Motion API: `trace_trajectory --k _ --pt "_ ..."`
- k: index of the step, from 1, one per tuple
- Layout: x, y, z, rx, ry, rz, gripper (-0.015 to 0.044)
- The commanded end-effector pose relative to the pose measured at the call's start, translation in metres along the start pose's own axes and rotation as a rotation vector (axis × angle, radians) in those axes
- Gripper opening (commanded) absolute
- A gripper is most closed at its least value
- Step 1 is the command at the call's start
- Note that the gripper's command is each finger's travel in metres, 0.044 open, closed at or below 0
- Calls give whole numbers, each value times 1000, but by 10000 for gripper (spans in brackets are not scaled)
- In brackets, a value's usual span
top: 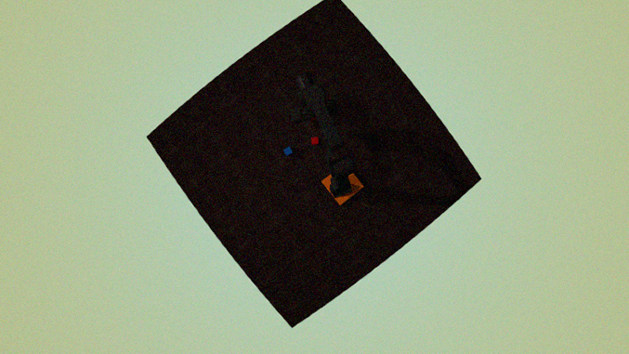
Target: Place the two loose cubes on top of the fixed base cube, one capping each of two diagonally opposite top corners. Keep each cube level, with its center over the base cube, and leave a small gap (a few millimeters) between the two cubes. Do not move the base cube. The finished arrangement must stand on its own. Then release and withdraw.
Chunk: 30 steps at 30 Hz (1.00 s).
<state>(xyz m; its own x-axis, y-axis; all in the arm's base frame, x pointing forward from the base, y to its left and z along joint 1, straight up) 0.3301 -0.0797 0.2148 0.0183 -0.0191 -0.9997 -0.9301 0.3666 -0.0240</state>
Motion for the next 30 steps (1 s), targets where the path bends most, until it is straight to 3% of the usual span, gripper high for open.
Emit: trace_trajectory --k 1,30 --pt "2 3 10 -52 11 0 105" --pt "17 36 88 -474 20 -1 105"
Point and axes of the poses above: the point midway between the two fingers, 35 mm back from their tips, its own x axis out along the fingers, its own z axis across the jaws, y = z × x, the point moved 8 cm from there along -x, back along the fingers
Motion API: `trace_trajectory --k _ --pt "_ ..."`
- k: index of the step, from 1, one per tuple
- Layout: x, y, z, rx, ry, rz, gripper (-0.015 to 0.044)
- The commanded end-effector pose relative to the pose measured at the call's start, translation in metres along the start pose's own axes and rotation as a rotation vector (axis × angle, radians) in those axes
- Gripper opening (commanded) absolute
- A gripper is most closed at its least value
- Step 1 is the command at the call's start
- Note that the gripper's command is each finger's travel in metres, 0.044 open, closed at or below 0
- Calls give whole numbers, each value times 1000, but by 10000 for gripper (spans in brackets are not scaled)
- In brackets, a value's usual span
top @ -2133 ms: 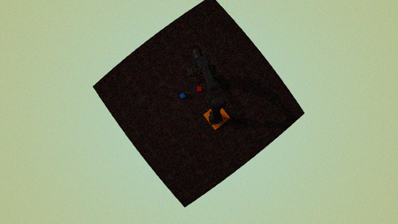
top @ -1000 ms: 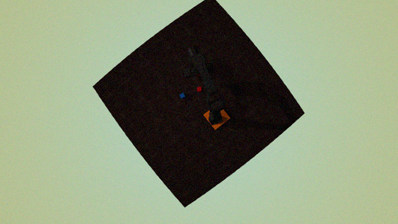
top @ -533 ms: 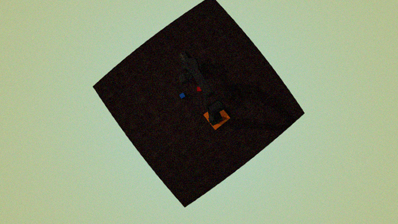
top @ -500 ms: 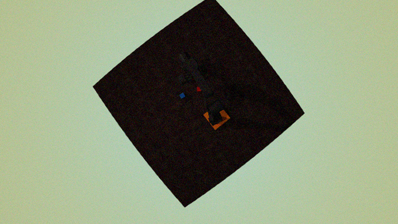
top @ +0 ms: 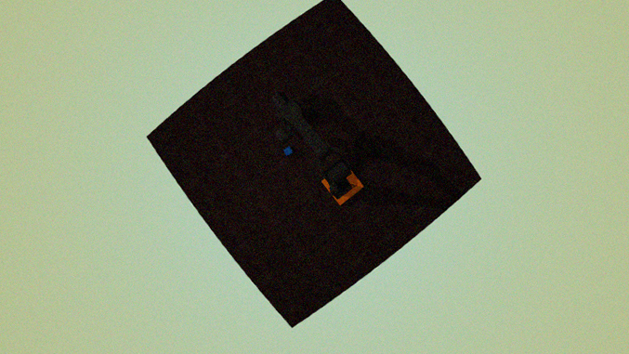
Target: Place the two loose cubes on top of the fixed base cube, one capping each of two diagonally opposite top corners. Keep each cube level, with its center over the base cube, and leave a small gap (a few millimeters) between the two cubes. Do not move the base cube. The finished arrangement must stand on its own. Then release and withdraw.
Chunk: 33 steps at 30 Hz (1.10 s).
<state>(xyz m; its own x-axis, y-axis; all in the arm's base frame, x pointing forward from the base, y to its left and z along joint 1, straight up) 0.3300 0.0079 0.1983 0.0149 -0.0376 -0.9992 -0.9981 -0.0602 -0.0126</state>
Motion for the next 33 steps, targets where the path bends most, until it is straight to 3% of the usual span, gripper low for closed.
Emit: trace_trajectory --k 1,33 --pt "2 1 10 -53 1 -1 105" --pt "20 19 98 -523 -34 -20 105"
Point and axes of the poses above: the point midway between the two fingers, 35 mm back from their tips, its own x axis out along the fingers, its own z axis across the jaws, y = z × x, the point moved 8 cm from there along -x, back along the fingers
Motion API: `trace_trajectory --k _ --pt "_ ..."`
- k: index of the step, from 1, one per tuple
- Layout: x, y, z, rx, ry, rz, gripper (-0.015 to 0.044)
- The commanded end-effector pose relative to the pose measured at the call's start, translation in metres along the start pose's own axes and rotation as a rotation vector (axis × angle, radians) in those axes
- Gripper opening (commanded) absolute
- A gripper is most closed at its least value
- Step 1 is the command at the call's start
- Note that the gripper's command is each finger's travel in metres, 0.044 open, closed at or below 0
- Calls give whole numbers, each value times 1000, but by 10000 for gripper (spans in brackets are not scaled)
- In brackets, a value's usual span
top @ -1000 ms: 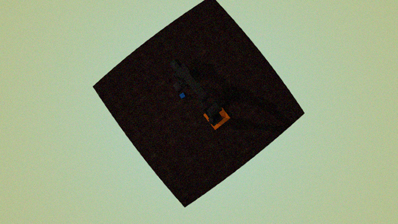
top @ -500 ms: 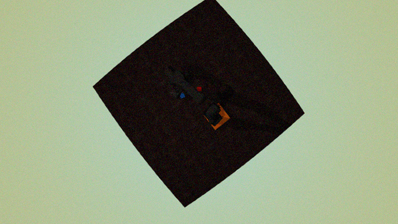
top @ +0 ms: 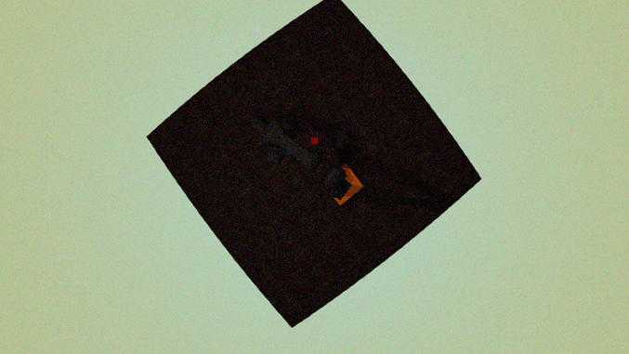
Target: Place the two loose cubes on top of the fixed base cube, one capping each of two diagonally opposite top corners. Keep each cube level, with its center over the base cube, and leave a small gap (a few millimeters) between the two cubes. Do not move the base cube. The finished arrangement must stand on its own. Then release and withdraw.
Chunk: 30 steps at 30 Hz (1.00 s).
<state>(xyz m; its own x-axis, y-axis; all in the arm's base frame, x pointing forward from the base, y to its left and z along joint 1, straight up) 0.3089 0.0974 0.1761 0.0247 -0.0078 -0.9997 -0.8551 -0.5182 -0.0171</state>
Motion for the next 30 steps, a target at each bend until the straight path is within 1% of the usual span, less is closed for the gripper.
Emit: trace_trajectory --k 1,13,26,30 --pt "3 -1 10 -53 -9 -4 105" --pt "5 -2 18 -97 -13 -5 105" --pt "30 -2 18 -98 -13 -5 105" --pt "31 -2 18 -99 -13 -5 105"
Point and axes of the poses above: the point midway between the two fingers, 35 mm back from their tips, its own x axis out along the fingers, its own z axis across the jaws, y = z × x, the point moved 8 cm from there along -x, back along the fingers
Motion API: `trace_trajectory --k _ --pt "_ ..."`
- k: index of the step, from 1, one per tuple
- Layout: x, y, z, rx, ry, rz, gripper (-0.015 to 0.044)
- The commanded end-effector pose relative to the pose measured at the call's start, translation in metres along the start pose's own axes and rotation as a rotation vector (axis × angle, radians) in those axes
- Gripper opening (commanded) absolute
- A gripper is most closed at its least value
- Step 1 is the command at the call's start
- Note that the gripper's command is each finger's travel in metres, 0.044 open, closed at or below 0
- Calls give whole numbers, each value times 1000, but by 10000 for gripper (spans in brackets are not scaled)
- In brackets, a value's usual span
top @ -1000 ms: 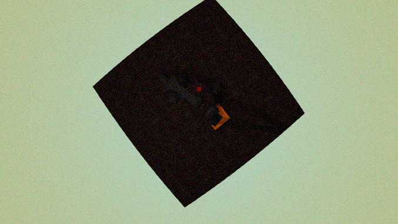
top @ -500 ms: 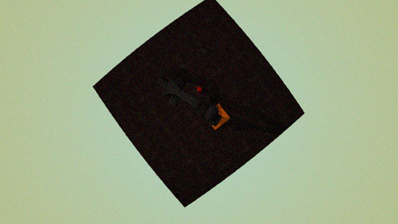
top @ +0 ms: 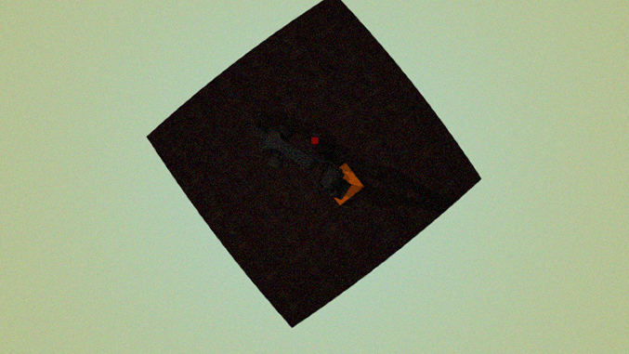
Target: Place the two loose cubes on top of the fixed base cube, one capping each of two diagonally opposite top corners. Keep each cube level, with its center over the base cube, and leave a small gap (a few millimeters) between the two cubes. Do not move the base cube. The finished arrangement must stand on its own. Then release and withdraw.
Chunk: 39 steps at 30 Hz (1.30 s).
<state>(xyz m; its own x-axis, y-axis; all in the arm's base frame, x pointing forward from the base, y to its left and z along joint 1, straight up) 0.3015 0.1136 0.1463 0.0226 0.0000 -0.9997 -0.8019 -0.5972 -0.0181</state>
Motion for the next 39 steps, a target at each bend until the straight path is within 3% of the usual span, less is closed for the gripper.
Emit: trace_trajectory --k 1,20,24,39 --pt "2 0 0 -3 -5 -3 105" --pt "3 0 0 -2 -5 -3 105" --pt "3 0 0 -2 -5 -3 205" --pt "-19 0 0 0 0 0 205"
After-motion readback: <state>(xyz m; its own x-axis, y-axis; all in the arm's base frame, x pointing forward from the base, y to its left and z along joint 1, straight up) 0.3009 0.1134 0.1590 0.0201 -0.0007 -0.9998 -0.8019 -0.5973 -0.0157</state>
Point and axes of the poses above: the point midway between the two fingers, 35 mm back from their tips, its own x axis out along the fingers, its own z axis across the jaws, y = z × x, the point moved 8 cm from there along -x, back along the fingers
